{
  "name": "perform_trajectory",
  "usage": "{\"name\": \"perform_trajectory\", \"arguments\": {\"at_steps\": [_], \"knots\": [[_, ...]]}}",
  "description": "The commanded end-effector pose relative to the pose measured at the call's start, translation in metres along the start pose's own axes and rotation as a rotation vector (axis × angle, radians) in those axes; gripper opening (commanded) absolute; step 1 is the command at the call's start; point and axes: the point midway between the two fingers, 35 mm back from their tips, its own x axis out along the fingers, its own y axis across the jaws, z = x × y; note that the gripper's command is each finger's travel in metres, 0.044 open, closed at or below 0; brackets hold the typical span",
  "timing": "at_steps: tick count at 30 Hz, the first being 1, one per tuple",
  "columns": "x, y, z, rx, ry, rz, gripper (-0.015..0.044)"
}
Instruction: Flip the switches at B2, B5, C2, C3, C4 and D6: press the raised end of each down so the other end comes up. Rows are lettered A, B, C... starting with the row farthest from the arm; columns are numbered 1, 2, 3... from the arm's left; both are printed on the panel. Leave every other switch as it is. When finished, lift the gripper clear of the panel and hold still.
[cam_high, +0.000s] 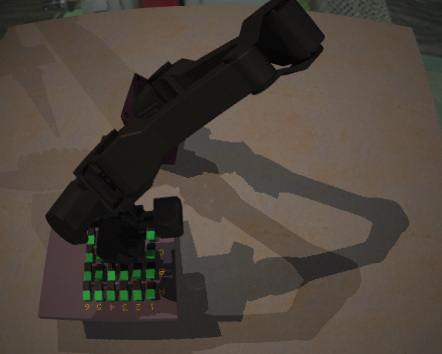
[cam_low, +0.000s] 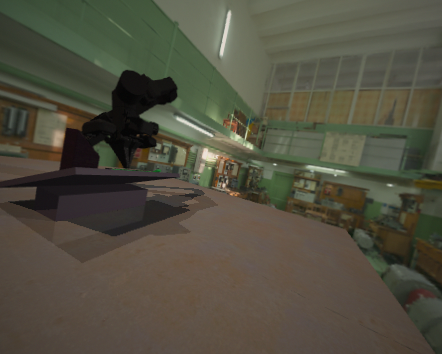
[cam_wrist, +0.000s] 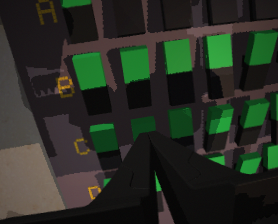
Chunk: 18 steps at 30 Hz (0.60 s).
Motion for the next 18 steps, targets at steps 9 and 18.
{"name": "perform_trajectory", "arguments": {"at_steps": [9, 18], "knots": [[0.0106, 0.0006, -0.0025, 0.011, 0.004, 0.006, 0.0000], [0.0106, 0.0006, -0.0025, 0.011, 0.004, 0.006, 0.0000]]}}
